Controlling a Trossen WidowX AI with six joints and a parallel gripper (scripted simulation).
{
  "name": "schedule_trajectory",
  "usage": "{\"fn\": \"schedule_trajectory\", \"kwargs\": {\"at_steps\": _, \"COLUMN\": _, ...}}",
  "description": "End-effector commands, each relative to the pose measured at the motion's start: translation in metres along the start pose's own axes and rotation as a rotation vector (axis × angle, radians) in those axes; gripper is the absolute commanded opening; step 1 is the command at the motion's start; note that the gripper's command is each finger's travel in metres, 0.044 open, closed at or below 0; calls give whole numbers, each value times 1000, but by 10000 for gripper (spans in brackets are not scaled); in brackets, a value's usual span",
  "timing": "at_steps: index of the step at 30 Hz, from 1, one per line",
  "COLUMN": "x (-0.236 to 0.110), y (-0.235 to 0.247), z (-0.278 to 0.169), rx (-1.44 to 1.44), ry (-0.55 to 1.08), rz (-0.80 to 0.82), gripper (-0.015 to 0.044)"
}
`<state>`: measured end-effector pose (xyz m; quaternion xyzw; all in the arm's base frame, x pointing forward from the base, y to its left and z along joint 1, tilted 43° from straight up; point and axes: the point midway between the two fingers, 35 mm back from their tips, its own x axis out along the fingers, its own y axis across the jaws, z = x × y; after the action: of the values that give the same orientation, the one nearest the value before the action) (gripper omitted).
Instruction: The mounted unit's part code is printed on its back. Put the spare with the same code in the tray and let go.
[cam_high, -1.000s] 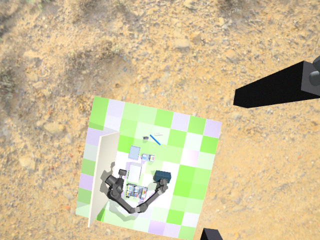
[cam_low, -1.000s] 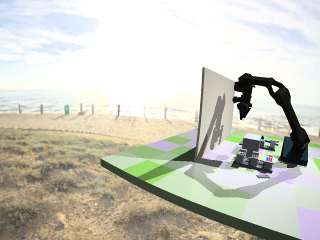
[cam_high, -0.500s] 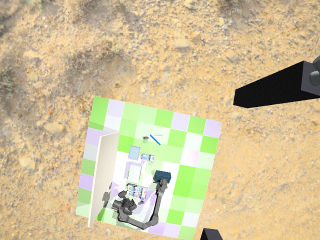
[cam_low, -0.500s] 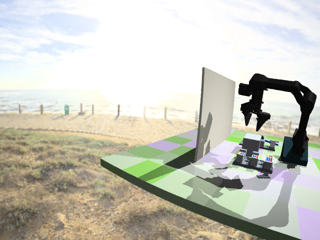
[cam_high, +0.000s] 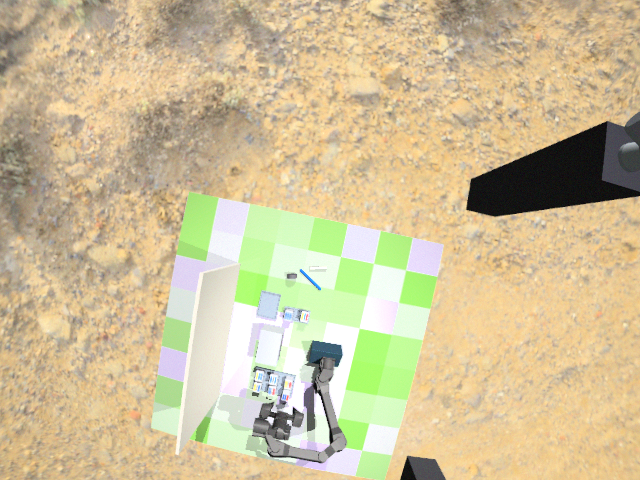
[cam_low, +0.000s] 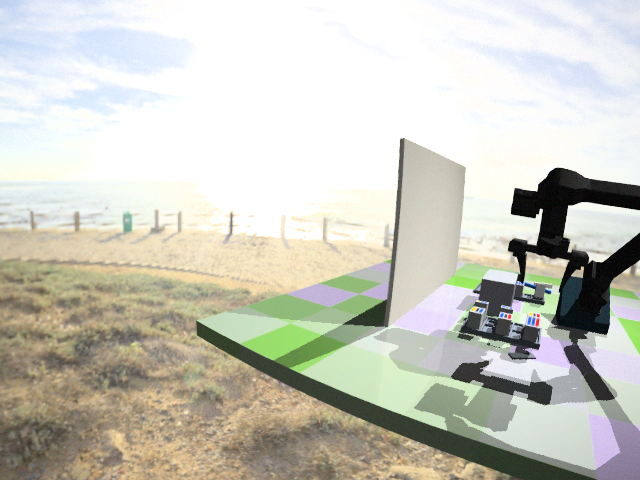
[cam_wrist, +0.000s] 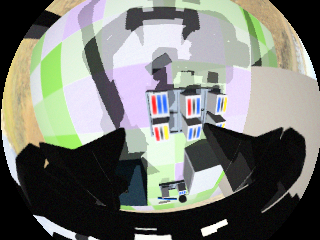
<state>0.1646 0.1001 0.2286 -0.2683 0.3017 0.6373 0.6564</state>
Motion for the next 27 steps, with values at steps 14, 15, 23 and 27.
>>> {"fn": "schedule_trajectory", "kwargs": {"at_steps": 14, "x": 41, "y": 3, "z": 2, "rx": -46, "ry": -11, "rz": 33, "gripper": 300}}
{"fn": "schedule_trajectory", "kwargs": {"at_steps": 15, "x": 41, "y": 3, "z": 2, "rx": -46, "ry": -11, "rz": 33, "gripper": 300}}
{"fn": "schedule_trajectory", "kwargs": {"at_steps": 23, "x": 47, "y": 2, "z": 2, "rx": -47, "ry": -9, "rz": 34, "gripper": 300}}
{"fn": "schedule_trajectory", "kwargs": {"at_steps": 27, "x": 53, "y": 1, "z": 2, "rx": -47, "ry": -7, "rz": 34, "gripper": 300}}
